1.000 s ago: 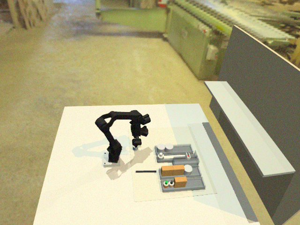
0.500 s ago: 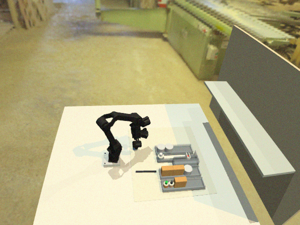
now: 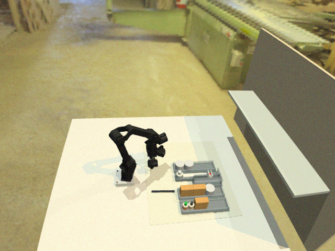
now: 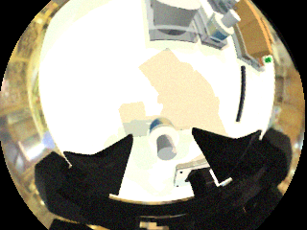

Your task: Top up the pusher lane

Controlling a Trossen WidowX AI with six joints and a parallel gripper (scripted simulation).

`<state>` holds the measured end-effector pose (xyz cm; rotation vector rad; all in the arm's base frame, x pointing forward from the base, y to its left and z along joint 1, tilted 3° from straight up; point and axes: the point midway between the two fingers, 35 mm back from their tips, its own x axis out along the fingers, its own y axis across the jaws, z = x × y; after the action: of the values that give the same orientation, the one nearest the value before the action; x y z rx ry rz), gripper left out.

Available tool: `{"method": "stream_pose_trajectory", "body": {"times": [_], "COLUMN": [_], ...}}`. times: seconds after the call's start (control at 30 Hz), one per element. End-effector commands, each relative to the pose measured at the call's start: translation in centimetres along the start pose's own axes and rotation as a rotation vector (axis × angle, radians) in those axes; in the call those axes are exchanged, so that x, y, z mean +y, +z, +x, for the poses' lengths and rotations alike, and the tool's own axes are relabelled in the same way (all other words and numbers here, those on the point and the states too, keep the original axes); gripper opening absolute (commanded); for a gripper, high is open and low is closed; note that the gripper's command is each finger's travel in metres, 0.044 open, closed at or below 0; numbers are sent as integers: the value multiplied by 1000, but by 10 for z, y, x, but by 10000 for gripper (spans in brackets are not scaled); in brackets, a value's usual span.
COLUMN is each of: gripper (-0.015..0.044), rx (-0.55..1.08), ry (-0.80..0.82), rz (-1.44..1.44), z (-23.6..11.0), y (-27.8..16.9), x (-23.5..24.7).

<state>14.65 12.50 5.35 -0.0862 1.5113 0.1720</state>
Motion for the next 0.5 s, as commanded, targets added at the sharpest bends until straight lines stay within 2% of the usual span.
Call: {"method": "stream_pose_trajectory", "body": {"times": [0.0, 0.27, 0.47], "gripper": [387, 178, 138], "rx": [4, 4, 4], "ry": [1, 1, 1], "rz": [4, 4, 4], "z": [3, 3, 3], "y": [-1, -1, -1], "x": [0, 0, 0]}}
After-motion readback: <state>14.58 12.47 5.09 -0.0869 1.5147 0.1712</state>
